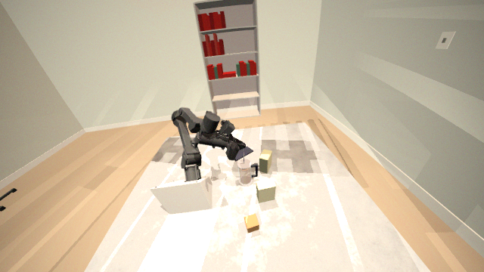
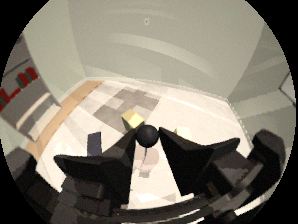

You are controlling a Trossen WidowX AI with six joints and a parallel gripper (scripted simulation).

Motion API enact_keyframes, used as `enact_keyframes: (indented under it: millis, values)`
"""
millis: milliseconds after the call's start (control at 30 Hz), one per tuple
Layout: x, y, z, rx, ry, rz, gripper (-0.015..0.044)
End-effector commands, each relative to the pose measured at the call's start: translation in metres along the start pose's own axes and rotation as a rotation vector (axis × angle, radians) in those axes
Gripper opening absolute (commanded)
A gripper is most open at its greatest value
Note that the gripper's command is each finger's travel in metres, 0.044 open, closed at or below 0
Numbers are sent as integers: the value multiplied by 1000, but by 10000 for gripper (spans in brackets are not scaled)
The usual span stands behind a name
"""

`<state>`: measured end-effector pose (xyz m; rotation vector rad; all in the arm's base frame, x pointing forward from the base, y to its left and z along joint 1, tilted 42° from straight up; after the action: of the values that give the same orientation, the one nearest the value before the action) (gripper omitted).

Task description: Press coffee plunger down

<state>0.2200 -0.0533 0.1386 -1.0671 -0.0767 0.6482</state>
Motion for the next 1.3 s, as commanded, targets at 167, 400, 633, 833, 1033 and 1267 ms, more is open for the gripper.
enact_keyframes:
  millis: [167,400,633,833,1033,1267]
  values:
    - [11,18,-3,11,9,30,120]
    - [18,27,-4,12,10,37,120]
    - [25,36,-5,14,11,41,120]
    - [32,44,-6,16,12,41,120]
    - [38,52,-6,18,13,36,120]
    - [45,62,-5,13,14,25,120]
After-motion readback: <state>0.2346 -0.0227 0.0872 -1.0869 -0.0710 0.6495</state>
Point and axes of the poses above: the point midway between the two fingers, 35 mm back from their tips, its own x axis out along the fingers, its own z axis across the jaws, y = z × x, the point moved 2 cm from there along -x, back along the fingers, and after that the axes turned 11 degrees about -x, right-handed, at the moved point
